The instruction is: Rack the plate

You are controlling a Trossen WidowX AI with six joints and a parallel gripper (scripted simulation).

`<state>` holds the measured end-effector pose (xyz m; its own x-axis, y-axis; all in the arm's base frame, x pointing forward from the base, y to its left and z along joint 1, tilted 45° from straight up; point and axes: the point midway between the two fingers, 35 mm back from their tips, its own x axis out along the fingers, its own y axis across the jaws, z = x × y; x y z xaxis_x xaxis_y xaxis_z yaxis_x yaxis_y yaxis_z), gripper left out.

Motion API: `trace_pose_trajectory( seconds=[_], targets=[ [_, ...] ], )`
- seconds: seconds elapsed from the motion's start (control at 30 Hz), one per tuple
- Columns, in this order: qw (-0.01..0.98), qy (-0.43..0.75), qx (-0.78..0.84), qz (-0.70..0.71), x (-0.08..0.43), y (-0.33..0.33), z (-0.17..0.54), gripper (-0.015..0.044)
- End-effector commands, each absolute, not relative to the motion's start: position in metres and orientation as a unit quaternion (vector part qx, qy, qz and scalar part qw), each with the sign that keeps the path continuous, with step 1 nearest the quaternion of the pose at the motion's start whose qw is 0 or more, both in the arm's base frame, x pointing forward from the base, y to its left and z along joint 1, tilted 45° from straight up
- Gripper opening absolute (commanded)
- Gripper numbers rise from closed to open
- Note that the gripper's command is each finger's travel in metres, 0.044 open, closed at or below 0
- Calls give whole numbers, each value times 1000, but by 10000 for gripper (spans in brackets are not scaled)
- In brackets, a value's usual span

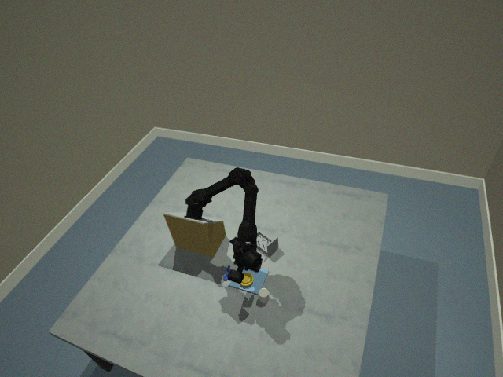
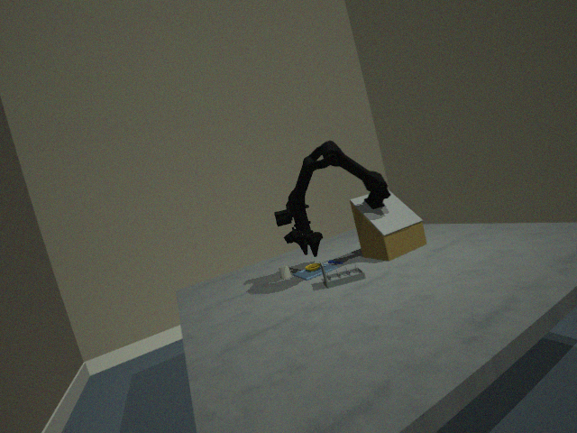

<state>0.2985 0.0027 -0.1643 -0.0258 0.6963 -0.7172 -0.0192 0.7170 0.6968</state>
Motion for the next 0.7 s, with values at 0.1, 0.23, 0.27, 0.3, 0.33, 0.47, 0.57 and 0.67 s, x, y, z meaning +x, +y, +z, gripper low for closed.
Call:
trace_pose_trajectory(
  seconds=[0.1, 0.23, 0.27, 0.3, 0.33, 0.47, 0.57, 0.67],
  targets=[
    [654, 656, 259, 273, 302, 6, -167, 400],
    [654, 656, 259, 273, 302, 10, -172, 400],
    [654, 656, 259, 273, 302, 12, -173, 400],
    [654, 656, 259, 273, 302, 13, -174, 400],
    [654, 656, 259, 273, 302, 14, -175, 400],
    [654, 656, 259, 273, 302, 19, -180, 400],
    [654, 656, 259, 273, 302, 22, -184, 400],
    [654, 656, 259, 273, 302, 26, -187, 400]
  ],
)
